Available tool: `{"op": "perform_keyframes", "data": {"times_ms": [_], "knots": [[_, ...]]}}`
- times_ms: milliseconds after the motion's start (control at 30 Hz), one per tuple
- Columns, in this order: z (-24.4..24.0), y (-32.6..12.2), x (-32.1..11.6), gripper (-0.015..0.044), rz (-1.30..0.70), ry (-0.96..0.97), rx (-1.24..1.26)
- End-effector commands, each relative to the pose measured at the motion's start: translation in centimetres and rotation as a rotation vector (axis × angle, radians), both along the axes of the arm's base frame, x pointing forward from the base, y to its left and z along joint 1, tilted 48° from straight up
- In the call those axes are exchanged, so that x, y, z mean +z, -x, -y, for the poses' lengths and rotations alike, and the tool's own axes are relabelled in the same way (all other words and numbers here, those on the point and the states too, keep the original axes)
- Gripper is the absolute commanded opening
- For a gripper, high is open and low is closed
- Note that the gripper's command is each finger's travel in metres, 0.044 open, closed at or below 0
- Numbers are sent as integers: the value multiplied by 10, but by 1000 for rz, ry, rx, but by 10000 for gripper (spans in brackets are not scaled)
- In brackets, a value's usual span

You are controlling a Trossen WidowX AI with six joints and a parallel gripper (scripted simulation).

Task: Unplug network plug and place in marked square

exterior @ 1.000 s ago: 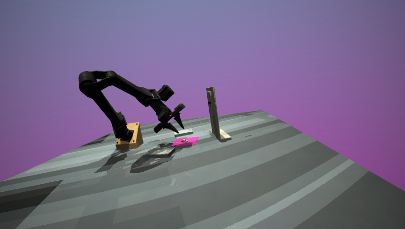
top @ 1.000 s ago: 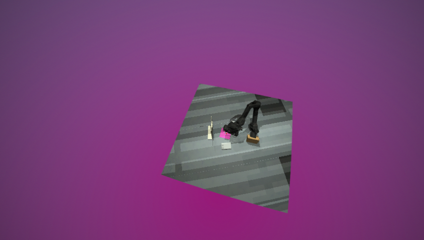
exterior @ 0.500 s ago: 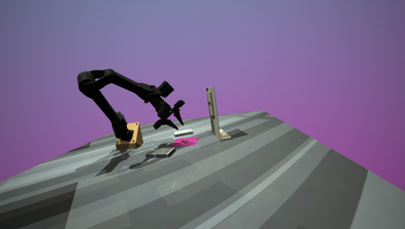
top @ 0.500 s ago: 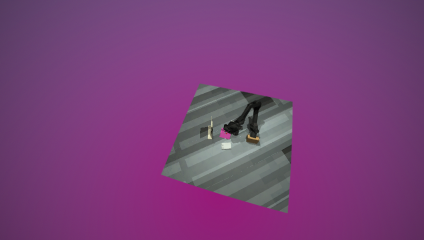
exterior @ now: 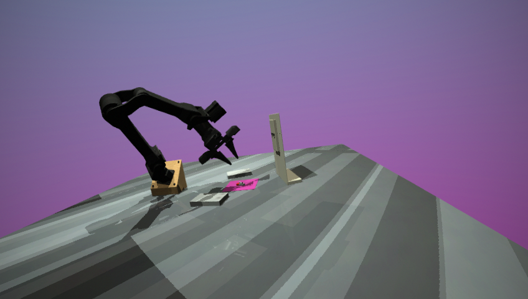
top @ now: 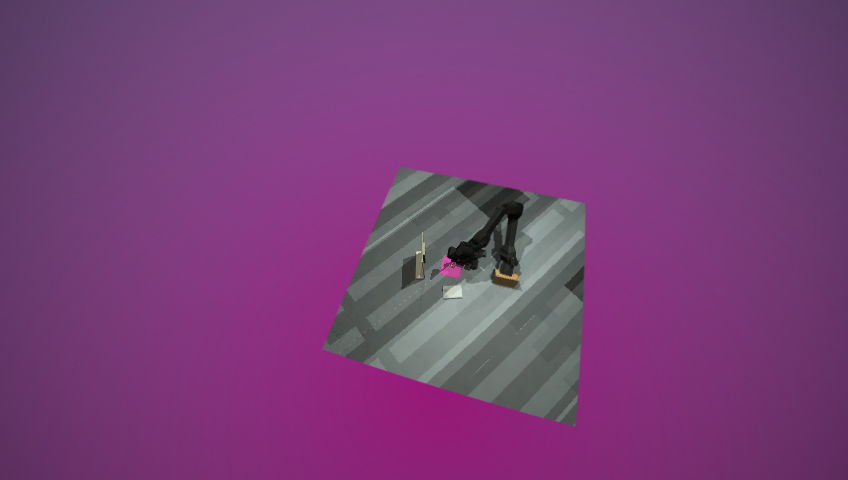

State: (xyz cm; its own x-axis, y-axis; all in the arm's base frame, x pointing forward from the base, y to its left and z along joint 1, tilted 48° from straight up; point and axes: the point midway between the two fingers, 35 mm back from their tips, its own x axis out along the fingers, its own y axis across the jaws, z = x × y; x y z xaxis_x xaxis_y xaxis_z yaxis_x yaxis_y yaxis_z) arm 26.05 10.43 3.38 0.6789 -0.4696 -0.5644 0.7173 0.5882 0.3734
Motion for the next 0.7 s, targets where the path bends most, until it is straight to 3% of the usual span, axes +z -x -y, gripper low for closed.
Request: {"op": "perform_keyframes", "data": {"times_ms": [0, 667], "knots": [[-6, -1, 6, 156, 12, -8, -1], [-16, 7, 20, 156, 5, 4, 1]]}}
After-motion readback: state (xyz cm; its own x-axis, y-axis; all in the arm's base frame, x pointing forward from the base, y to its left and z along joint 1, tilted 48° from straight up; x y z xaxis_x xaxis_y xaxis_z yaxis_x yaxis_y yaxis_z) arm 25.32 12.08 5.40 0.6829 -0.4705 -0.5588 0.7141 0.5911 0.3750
